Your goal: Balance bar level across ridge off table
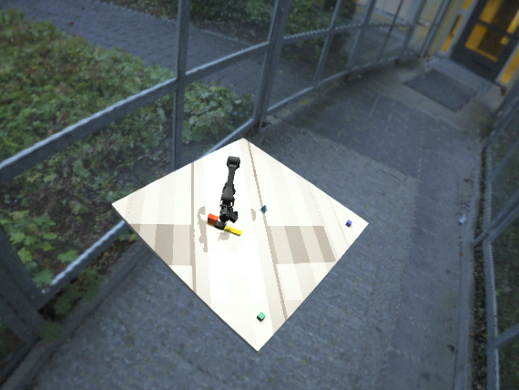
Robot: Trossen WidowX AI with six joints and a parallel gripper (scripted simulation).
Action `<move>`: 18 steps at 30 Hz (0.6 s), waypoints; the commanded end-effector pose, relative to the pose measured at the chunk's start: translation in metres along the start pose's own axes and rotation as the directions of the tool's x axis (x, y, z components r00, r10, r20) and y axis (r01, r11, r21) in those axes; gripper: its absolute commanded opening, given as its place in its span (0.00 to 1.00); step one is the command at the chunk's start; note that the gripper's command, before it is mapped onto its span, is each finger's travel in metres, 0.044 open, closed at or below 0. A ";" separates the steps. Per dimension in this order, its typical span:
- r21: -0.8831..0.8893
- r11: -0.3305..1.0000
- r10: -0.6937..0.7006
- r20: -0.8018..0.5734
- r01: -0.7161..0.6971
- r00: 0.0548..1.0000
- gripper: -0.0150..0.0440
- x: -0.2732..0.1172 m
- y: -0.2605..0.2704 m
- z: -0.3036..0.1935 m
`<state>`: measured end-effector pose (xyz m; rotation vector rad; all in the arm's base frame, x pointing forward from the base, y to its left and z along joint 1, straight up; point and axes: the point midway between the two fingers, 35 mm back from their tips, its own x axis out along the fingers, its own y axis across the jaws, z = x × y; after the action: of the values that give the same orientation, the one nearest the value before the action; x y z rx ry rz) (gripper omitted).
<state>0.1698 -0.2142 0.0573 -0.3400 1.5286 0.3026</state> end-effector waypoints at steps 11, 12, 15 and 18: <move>-0.004 1.000 0.007 -0.007 -0.007 1.000 0.79 0.012 0.002 -0.001; -0.004 1.000 0.007 -0.007 -0.007 1.000 0.79 0.012 0.002 -0.001; -0.004 1.000 0.007 -0.007 -0.007 1.000 0.79 0.012 0.002 -0.001; -0.004 1.000 0.007 -0.007 -0.007 1.000 0.79 0.012 0.002 -0.001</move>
<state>0.1686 -0.2127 0.0462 -0.3344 1.5323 0.3088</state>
